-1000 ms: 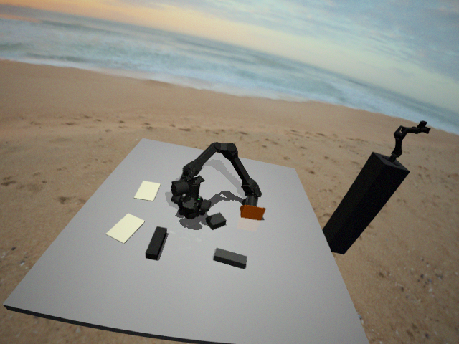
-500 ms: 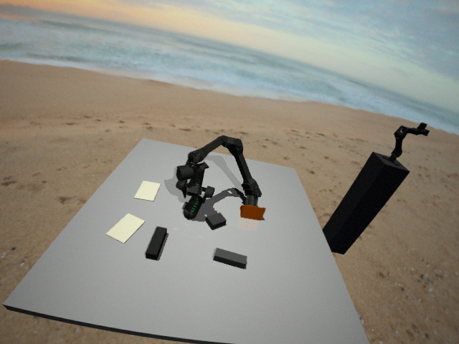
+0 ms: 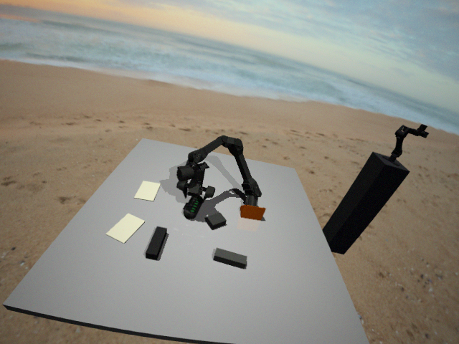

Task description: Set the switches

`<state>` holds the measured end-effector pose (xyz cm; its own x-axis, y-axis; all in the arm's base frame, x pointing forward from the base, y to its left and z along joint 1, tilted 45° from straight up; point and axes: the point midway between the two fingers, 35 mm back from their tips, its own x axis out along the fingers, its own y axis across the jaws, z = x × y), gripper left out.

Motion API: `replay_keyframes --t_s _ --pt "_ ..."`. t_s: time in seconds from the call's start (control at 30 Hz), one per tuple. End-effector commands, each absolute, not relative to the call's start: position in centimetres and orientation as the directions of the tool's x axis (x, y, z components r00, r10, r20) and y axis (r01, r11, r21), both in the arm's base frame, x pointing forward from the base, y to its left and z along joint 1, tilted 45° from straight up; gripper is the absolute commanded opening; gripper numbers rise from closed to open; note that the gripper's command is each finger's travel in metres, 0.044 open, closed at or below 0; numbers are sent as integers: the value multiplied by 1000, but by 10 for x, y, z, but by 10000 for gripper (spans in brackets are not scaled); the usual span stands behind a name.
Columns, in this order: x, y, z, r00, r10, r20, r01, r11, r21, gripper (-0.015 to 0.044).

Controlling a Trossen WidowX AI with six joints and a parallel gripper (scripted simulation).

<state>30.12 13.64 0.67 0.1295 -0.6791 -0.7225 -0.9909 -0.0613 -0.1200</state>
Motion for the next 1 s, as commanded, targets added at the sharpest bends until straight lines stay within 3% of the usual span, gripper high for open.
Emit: replay_keyframes --t_s 0.0,0.27,0.8,0.97 --pt "301 147 16 133 -678 -723 -990 -64 -122 440" --pt "295 171 41 132 -675 -726 -990 -59 -125 440" --pt "295 171 41 132 -675 -726 -990 -59 -125 20" --pt "295 171 41 132 -675 -726 -990 -59 -125 0"
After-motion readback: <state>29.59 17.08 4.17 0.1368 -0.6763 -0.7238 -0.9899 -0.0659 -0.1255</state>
